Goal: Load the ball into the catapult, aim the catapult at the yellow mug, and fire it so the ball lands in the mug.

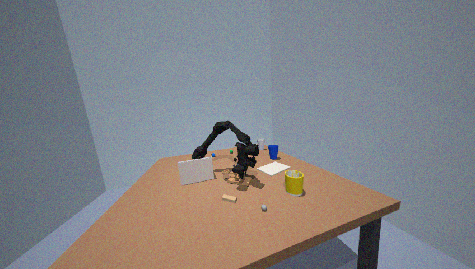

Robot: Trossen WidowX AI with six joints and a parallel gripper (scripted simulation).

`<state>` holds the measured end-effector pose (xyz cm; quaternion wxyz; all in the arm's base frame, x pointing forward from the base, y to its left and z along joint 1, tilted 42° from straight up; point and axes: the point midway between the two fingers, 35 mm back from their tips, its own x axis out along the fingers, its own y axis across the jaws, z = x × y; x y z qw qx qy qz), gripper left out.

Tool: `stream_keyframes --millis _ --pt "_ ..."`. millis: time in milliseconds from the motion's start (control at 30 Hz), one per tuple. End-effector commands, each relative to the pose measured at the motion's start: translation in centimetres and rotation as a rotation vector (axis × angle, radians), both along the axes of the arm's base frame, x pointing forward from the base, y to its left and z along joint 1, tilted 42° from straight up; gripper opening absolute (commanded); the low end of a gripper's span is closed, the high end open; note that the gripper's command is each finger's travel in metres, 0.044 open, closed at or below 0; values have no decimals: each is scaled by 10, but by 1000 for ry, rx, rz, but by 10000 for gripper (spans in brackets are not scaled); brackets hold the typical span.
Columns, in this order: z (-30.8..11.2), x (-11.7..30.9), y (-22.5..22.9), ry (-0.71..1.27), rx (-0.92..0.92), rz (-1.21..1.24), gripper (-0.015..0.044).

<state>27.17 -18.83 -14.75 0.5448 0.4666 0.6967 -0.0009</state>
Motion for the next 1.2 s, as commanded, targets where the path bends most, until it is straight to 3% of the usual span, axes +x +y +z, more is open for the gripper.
stream_keyframes --millis 0,100,667,867,1167 --pt "1 0 -1 0 0 -1 0" --pt "1 0 -1 0 0 -1 0" --pt "15 1 -15 0 -1 -1 440" --pt "75 -4 -64 3 -2 0 440" --pt "70 -4 -61 -2 -4 -10 440"
